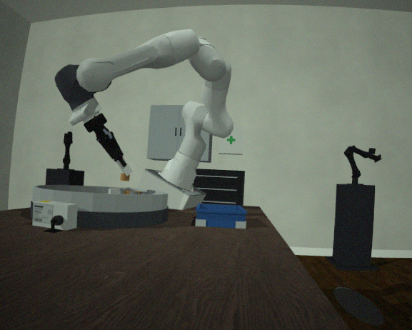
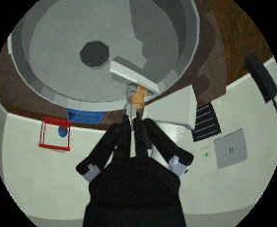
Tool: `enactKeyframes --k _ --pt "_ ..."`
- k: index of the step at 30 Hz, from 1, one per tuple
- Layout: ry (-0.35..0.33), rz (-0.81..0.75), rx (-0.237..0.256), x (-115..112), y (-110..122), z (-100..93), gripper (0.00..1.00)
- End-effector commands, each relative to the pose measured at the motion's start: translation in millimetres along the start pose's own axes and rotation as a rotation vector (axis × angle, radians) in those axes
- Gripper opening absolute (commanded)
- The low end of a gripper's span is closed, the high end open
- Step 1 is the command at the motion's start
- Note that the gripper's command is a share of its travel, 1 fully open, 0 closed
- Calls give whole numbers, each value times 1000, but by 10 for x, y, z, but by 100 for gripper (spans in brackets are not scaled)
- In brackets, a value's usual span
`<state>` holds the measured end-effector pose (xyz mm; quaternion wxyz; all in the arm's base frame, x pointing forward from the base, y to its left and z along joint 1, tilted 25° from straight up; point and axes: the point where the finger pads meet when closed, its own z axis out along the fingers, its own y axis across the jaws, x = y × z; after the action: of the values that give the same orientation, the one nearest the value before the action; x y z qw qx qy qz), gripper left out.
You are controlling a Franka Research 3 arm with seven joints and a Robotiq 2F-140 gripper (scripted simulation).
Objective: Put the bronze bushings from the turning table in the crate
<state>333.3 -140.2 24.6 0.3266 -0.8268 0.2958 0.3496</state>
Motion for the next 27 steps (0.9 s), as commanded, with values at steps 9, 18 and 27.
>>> enactKeyframes --k 9,18,27 --pt "-2 5 -1 -86 -130 49 0" --pt "-2 5 -1 -287 -480 212 0" --pt "-2 5 -1 -763 -1312 597 0"
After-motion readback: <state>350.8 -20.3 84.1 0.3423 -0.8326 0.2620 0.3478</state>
